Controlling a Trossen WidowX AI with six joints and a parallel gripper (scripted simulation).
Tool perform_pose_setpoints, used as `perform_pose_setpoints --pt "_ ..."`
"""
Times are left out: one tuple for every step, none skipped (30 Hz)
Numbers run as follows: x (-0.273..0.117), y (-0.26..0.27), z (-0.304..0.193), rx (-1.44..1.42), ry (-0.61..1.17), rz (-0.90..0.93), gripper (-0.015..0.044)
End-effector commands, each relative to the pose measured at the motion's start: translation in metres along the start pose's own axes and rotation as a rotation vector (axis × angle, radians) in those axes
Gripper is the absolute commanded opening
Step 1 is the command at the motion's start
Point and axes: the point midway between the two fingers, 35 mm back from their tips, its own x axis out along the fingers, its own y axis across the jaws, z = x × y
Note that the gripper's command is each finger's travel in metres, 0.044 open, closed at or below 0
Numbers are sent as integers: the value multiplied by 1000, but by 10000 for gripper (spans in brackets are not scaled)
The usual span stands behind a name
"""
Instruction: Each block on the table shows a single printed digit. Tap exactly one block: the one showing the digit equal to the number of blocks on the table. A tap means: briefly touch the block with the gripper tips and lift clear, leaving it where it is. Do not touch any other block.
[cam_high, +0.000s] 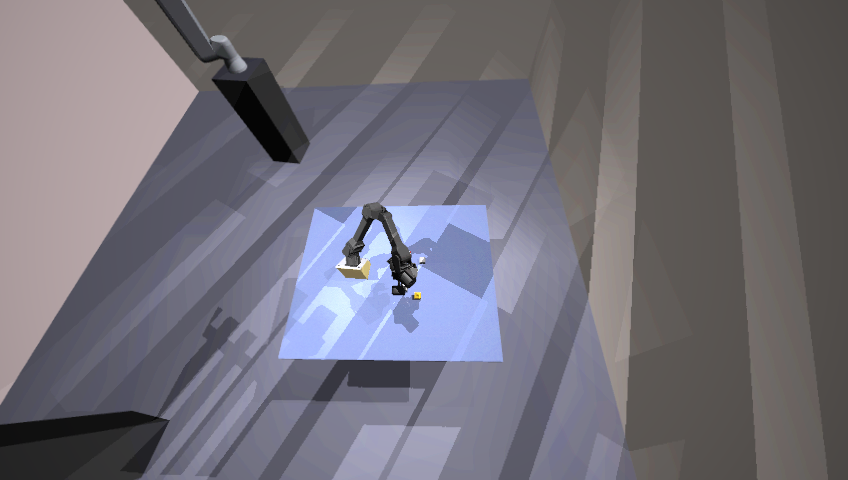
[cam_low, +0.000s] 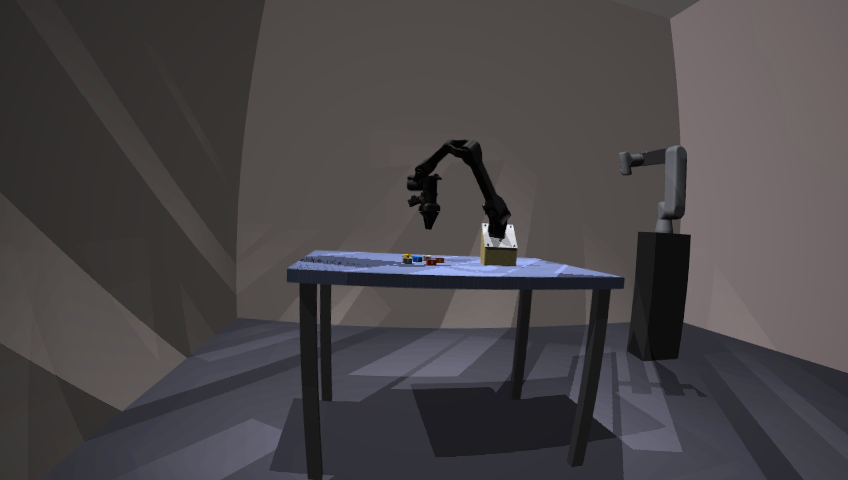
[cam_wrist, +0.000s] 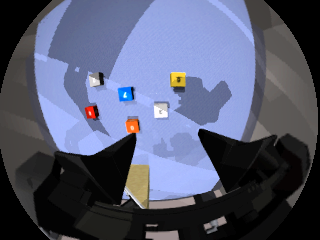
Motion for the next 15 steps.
perform_pose_setpoints --pt "0 0 -1 -2 -5 10 400" --pt "0 0 -1 -2 -5 10 400" --pt "0 0 -1 -2 -5 10 400" --pt "0 0 -1 -2 -5 10 400" --pt "0 0 -1 -2 -5 10 400" --pt "0 0 -1 -2 -5 10 400" --pt "0 0 -1 -2 -5 10 400" --pt "0 0 -1 -2 -5 10 400" --pt "0 0 -1 -2 -5 10 400" --pt "0 0 -1 -2 -5 10 400" --pt "0 0 -1 -2 -5 10 400" --pt "0 0 -1 -2 -5 10 400" --pt "0 2 -2 -2 -5 10 400" --pt "0 8 -4 -1 -5 10 400" --pt "-1 19 -8 -1 -4 10 400"
